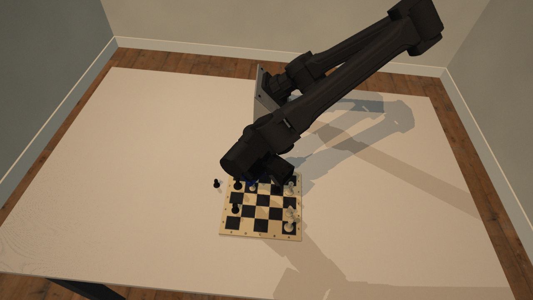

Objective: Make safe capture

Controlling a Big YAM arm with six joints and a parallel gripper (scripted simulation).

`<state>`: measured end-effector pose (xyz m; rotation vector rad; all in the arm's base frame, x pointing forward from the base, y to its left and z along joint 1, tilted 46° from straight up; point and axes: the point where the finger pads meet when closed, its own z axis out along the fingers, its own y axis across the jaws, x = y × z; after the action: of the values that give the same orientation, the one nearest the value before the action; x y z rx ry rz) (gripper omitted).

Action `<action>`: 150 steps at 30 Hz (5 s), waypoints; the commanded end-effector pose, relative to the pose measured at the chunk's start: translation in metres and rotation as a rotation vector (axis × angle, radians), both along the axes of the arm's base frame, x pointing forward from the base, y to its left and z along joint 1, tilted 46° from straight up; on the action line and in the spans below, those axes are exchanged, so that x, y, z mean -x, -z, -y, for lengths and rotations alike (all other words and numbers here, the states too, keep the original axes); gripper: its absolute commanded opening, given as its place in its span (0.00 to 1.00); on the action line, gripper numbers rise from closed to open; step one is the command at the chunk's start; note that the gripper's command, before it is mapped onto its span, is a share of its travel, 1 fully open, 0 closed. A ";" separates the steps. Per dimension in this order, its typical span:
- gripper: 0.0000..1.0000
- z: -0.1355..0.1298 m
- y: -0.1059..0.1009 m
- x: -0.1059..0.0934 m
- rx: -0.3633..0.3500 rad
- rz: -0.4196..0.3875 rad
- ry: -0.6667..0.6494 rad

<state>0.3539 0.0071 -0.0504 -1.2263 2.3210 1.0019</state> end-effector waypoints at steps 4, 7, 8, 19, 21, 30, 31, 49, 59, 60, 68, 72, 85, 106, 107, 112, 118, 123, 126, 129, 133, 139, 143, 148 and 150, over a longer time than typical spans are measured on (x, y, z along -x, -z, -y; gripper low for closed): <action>0.32 -0.002 0.004 -0.001 -0.007 -0.006 0.003; 0.32 -0.002 0.004 -0.001 -0.007 -0.006 0.003; 0.32 -0.002 0.004 -0.001 -0.007 -0.006 0.003; 0.32 -0.001 0.005 0.001 -0.008 -0.007 0.004; 0.32 0.003 0.005 0.002 -0.008 -0.001 0.009; 0.32 0.004 0.008 0.006 -0.006 0.000 0.001; 0.32 0.004 0.008 0.006 -0.006 0.000 0.001; 0.32 0.006 0.007 0.000 -0.002 0.003 0.009; 0.32 0.006 0.007 0.000 -0.002 0.003 0.009; 0.32 0.006 0.007 0.000 -0.002 0.003 0.009; 0.32 0.006 0.007 0.000 -0.002 0.003 0.009; 0.32 0.008 0.006 -0.001 -0.001 0.006 0.010; 0.32 0.012 0.006 -0.005 0.002 0.017 0.015; 0.32 0.012 0.006 -0.005 0.002 0.017 0.015; 0.32 0.012 0.006 -0.005 0.002 0.017 0.015; 0.32 0.012 0.006 -0.005 0.002 0.017 0.015; 0.32 0.012 0.006 -0.005 0.002 0.017 0.015; 0.32 0.013 0.006 -0.006 0.003 0.019 0.015; 0.32 0.014 0.005 -0.009 0.005 0.024 0.014; 0.32 0.015 0.005 -0.011 0.006 0.027 0.014; 0.32 0.015 0.005 -0.012 0.007 0.028 0.015; 0.32 0.015 0.005 -0.012 0.007 0.028 0.013; 0.32 0.015 0.005 -0.012 0.007 0.028 0.013; 0.32 0.015 0.005 -0.012 0.007 0.028 0.013; 0.32 0.015 0.005 -0.012 0.007 0.028 0.013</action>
<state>0.3489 0.0053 -0.0540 -1.2233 2.3199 1.0091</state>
